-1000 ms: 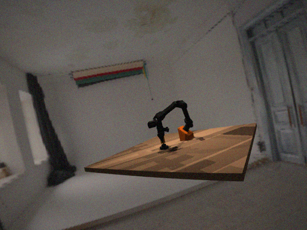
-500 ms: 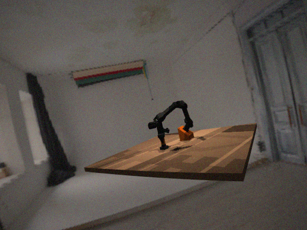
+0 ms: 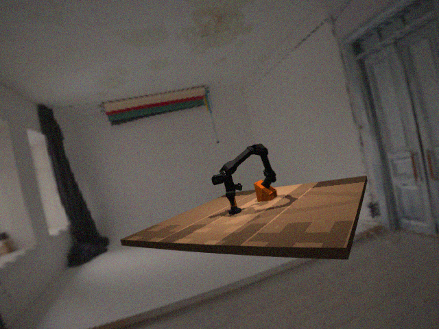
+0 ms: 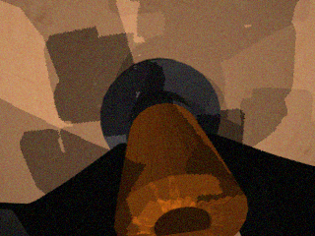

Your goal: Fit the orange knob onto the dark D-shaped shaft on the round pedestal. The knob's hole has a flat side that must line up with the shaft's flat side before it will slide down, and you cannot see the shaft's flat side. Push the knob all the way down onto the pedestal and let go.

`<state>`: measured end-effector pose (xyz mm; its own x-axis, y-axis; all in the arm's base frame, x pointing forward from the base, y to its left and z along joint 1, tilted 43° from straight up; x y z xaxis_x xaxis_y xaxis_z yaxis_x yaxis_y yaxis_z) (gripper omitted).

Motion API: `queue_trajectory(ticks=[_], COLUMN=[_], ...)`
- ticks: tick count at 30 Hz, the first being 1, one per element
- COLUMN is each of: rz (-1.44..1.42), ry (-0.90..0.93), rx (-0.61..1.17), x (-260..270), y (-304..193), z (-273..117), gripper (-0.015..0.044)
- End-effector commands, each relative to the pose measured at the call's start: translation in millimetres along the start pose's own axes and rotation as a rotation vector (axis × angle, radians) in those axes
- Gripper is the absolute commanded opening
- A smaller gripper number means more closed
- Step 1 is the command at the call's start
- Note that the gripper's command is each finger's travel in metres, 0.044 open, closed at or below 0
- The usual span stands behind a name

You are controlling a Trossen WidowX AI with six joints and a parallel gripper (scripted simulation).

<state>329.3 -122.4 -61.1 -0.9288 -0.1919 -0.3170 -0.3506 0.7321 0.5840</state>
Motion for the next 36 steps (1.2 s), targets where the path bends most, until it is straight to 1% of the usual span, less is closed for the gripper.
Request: queue_trajectory(ticks=[1, 11, 20, 22, 25, 27, 36], rz=[0.000, 0.000, 0.000, 0.001, 0.001, 0.001, 0.001], ry=[0.000, 0.000, 0.000, 0.001, 0.002, 0.002, 0.002], rx=[0.000, 0.000, 0.000, 0.002, 0.004, 0.003, 0.003], x=[-0.1, -0.1, -0.3, -1.6, -1.4, 0.1, 0.2], y=[0.0, 0.0, -0.4, -2.7, -3.2, -1.4, -3.7], z=[-0.3, -0.3, -2.8, -22.8, -72.6, -93.5, -96.2], gripper=[0.0184, 0.0440, 0.0440, 0.0440, 0.0440, 0.0440, 0.0440])
Point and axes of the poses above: the point midway between the two fingers, 35 mm back from their tips, its own z axis out along the fingers, its own x axis across the jaws, y = z × x, the point moved 1 cm from there along -z, back along the fingers, and after that the axes turned 4 degrees about z, right-handed, at the moved point
